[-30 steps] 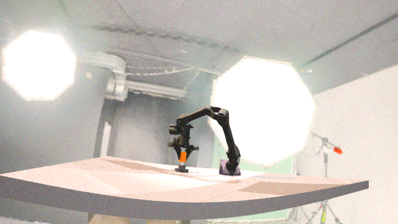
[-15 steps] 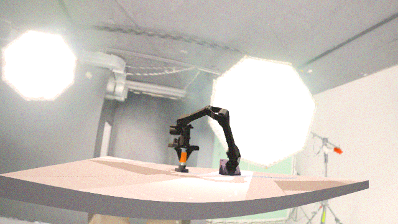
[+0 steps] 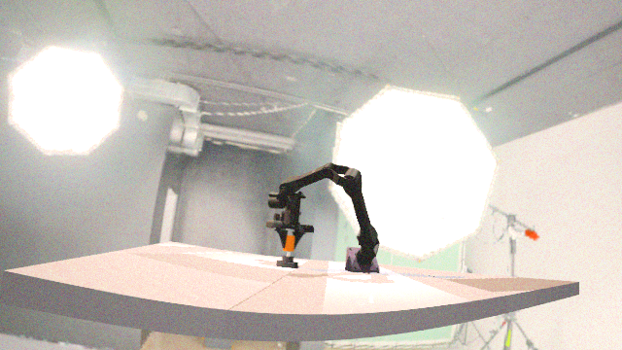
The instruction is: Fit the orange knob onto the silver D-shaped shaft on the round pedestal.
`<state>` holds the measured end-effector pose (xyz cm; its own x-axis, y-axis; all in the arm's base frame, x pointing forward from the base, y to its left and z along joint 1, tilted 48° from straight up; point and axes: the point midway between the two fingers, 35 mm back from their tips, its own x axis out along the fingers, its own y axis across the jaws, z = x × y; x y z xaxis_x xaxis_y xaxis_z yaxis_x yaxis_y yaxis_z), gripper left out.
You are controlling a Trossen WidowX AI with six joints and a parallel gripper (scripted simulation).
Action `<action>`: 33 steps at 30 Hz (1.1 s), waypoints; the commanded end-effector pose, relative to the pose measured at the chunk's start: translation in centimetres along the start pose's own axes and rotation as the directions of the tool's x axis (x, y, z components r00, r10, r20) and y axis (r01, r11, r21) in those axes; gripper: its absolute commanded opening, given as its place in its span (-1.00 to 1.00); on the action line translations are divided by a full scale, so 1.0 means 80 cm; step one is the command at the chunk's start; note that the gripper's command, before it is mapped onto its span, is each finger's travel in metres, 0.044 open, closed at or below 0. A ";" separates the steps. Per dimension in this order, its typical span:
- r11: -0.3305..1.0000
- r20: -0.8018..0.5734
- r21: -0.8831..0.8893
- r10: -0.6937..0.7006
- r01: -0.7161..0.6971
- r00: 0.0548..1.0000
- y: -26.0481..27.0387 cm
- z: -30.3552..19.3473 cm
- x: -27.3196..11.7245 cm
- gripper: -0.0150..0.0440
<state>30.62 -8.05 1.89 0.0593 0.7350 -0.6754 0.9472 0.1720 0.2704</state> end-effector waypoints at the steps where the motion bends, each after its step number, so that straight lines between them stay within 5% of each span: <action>1: 0.993 0.002 -0.119 0.003 -0.003 1.000 0.001 0.001 -0.002 -0.49; 26: 0.987 0.002 -0.159 0.003 -0.003 1.000 0.001 0.000 -0.002 -0.49; 33: 0.936 0.002 -0.351 0.003 -0.002 1.000 0.000 0.002 -0.001 -0.49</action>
<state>30.64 -8.07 1.89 0.0597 0.7346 -0.6759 0.8301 0.3395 0.4423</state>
